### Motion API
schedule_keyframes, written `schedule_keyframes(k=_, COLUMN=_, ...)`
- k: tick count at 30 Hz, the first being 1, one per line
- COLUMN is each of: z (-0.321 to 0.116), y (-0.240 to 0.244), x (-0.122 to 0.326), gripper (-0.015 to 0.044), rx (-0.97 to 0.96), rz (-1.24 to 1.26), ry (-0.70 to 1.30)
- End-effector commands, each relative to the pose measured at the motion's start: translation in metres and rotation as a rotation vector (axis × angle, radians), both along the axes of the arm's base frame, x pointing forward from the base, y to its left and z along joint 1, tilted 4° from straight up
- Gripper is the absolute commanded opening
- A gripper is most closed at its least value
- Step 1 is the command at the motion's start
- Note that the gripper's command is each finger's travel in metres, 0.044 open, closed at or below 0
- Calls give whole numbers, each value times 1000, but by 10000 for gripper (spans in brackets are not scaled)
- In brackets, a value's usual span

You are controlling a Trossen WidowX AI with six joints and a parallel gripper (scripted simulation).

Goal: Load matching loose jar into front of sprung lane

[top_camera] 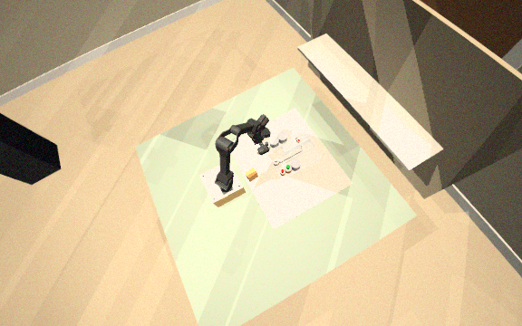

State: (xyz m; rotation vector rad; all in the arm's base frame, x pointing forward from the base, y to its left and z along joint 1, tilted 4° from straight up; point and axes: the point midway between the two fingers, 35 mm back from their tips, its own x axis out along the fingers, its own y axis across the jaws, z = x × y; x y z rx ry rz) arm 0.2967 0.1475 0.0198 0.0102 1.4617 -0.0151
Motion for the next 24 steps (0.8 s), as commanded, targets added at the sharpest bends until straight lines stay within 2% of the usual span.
schedule_keyframes(k=1, z=-14, y=-1, x=-3, gripper=440, rx=-4, rz=4, ry=21)
schedule_keyframes(k=24, z=-45, y=-2, x=-1, gripper=440, rx=-5, rz=4, ry=21)
